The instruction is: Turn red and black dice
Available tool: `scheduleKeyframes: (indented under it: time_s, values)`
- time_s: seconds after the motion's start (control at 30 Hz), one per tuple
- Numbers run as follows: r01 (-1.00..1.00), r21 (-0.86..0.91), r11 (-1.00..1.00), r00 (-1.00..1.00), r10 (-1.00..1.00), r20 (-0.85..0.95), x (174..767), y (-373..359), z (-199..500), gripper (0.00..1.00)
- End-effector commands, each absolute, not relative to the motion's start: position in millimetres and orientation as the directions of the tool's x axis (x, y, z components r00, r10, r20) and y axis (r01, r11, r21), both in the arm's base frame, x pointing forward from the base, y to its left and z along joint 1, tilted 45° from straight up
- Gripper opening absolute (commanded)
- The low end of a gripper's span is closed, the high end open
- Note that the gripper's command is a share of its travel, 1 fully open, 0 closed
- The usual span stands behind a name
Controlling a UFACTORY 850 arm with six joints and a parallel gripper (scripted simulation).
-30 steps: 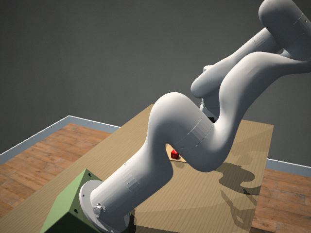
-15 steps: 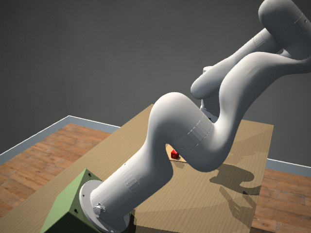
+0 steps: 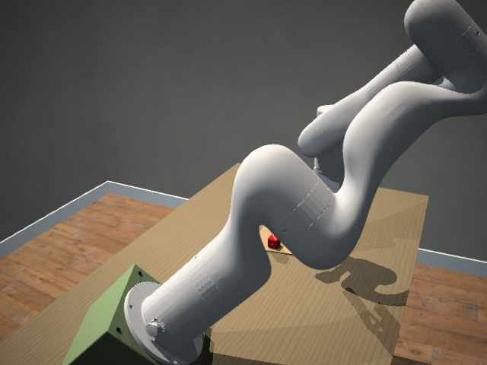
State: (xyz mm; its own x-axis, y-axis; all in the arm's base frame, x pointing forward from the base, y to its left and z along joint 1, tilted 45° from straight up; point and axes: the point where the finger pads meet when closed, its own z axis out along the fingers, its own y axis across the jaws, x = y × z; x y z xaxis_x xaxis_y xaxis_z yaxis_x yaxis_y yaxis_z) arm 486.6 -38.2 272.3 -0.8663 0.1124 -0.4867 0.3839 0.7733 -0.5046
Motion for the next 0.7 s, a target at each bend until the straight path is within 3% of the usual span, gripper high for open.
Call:
scheduleKeyframes:
  time_s: [0.0,0.17,0.2,0.67]
  values:
    - [0.436,-0.475,0.764,-0.838,0.153,-0.523,486.9,-38.1,272.2,1.0]
    - [0.443,-0.471,0.763,-0.834,0.16,-0.527,486.9,-38.2,272.2,1.0]
    - [0.443,-0.471,0.763,-0.834,0.16,-0.527,486.9,-38.2,272.2,0.47]
    - [0.443,-0.471,0.763,-0.834,0.16,-0.527,486.9,-38.2,272.2,0.47]
